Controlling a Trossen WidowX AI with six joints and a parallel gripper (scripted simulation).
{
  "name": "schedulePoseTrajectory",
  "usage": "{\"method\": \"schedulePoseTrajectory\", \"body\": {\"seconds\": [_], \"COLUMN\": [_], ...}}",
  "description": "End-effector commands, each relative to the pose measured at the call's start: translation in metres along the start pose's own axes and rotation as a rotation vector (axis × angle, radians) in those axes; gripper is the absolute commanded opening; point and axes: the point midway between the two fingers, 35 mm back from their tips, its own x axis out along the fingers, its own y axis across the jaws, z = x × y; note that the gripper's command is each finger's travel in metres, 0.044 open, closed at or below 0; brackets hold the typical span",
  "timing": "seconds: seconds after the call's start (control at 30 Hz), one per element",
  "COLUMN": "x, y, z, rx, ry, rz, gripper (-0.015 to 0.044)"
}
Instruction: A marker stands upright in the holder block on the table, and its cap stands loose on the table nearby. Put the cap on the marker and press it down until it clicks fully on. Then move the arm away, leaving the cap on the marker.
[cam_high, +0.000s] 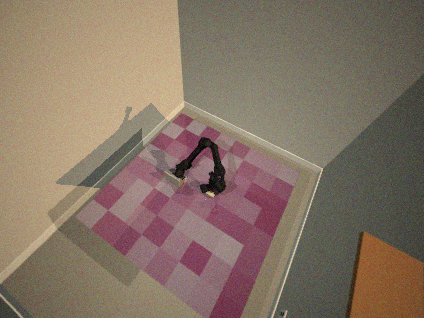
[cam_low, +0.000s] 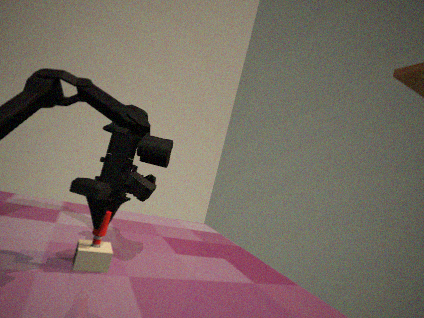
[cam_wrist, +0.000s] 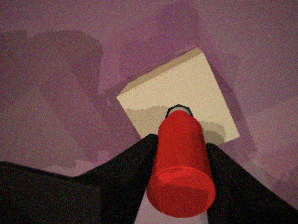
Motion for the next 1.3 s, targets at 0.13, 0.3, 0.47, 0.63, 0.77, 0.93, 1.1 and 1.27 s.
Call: {"method": "schedulePoseTrajectory", "body": {"seconds": [0.13,0.3,0.47,0.63,0.77,0.93,1.1,1.27], "x": [0.001,0.001,0.001,0.001,-0.009,-0.071,-0.074,-0.067], "y": [0.0,0.0,0.0,0.0,0.0,-0.001,-0.001,-0.001], "z": [0.0,0.0,0.0,0.0,0.001,0.0,0.0,0.0], "rx": [0.001,0.001,0.001,0.001,0.002,0.003,-0.015,-0.462], "ry": [0.001,0.001,0.001,0.001,0.0,0.001,0.001,-0.001], "rz": [0.001,0.001,0.001,0.001,0.0,-0.002,-0.001,0.002], "gripper": [0.0026,0.0157,0.0289,0.042,0.044,0.044,0.0414,0.0282]}}
